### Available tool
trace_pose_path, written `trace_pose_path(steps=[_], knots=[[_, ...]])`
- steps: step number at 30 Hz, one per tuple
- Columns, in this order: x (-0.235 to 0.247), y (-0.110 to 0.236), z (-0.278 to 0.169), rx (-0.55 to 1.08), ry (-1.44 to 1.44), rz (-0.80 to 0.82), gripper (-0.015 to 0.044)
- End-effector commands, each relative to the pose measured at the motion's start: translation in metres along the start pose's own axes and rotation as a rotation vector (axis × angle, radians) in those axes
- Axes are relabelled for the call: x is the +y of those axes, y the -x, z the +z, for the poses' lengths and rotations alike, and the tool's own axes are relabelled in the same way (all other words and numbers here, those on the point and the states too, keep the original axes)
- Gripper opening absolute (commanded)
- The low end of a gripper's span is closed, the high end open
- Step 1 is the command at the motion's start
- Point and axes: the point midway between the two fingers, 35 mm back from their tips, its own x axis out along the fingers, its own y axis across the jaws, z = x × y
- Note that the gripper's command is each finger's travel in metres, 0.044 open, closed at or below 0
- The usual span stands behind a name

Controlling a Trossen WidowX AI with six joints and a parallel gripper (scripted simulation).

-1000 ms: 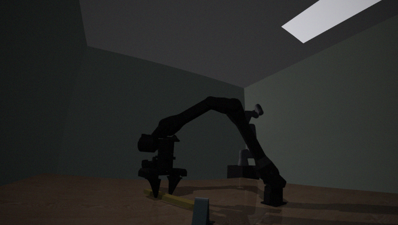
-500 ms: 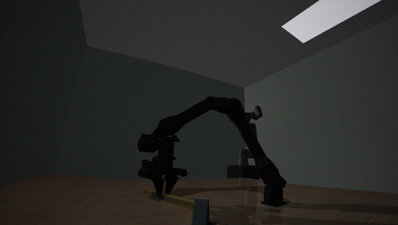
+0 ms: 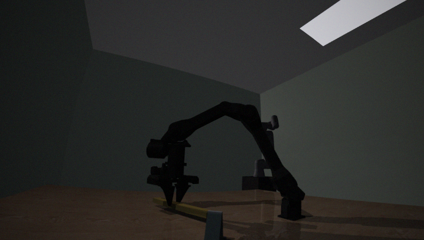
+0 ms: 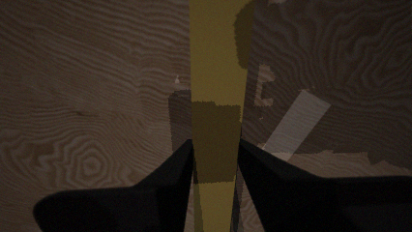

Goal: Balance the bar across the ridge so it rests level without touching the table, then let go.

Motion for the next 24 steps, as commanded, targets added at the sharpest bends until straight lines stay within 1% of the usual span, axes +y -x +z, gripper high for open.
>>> trace_pose_path(steps=[1, 24], knots=[[0.001, 0.011, 0.002, -0.006, -0.001, 0.003, 0.0000], [0.001, 0.071, 0.002, -0.007, -0.005, 0.002, 0.0000]])
